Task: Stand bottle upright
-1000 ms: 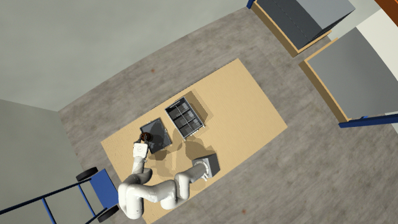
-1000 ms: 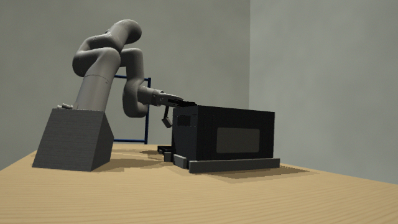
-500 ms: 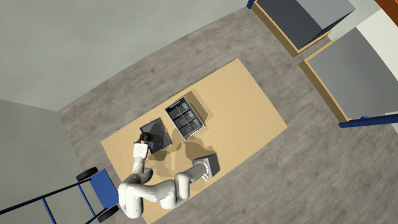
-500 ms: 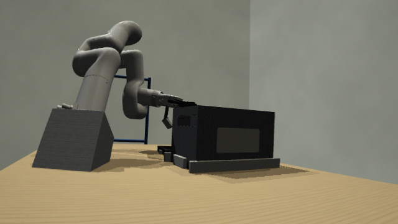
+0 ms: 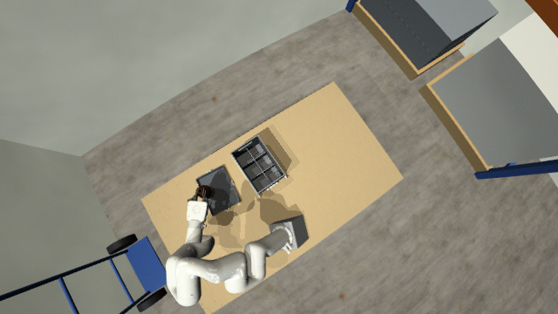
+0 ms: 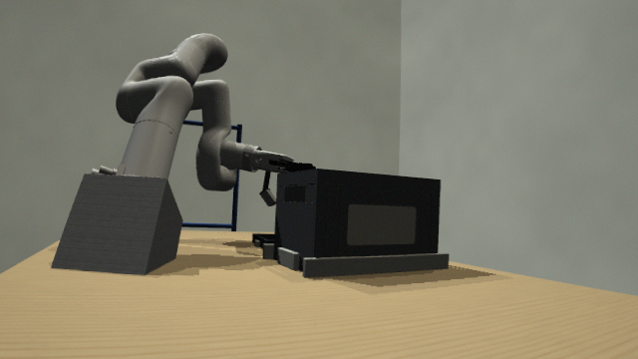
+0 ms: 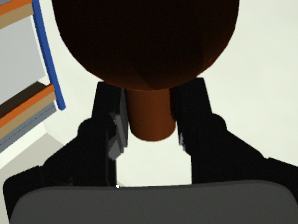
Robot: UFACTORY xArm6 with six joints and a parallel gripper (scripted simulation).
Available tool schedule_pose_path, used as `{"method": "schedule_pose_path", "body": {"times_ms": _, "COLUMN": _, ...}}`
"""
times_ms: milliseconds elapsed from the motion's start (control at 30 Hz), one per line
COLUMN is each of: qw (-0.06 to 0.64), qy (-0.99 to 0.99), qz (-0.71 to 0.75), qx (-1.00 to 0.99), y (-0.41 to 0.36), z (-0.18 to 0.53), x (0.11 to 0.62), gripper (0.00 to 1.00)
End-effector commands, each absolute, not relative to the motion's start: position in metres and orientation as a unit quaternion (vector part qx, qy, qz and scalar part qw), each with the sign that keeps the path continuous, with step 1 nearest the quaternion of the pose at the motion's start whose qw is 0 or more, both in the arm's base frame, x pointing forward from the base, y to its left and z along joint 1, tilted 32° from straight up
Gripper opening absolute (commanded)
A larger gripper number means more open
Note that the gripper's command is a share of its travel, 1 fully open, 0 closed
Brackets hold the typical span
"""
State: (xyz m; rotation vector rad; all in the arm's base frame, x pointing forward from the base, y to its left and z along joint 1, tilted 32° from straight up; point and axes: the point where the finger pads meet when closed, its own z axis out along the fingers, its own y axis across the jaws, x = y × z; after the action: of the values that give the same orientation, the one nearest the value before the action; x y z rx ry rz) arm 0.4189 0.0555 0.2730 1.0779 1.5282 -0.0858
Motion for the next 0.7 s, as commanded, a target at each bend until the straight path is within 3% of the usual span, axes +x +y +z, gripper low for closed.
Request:
{"method": "schedule_pose_path", "body": {"times_ms": 0, "qw": 0.593, "qy": 0.657, "qz": -0.036, "qx": 0.464, "y": 0.0556, "z": 0.2736, "x": 0.419, "gripper": 0.0}}
{"method": "schedule_pose_path", "body": {"times_ms": 667, "qw": 0.593, "qy": 0.657, "qz": -0.036, "qx": 0.464, "y": 0.0593, "z": 0.2666, "x": 0.4212, "gripper": 0.0}}
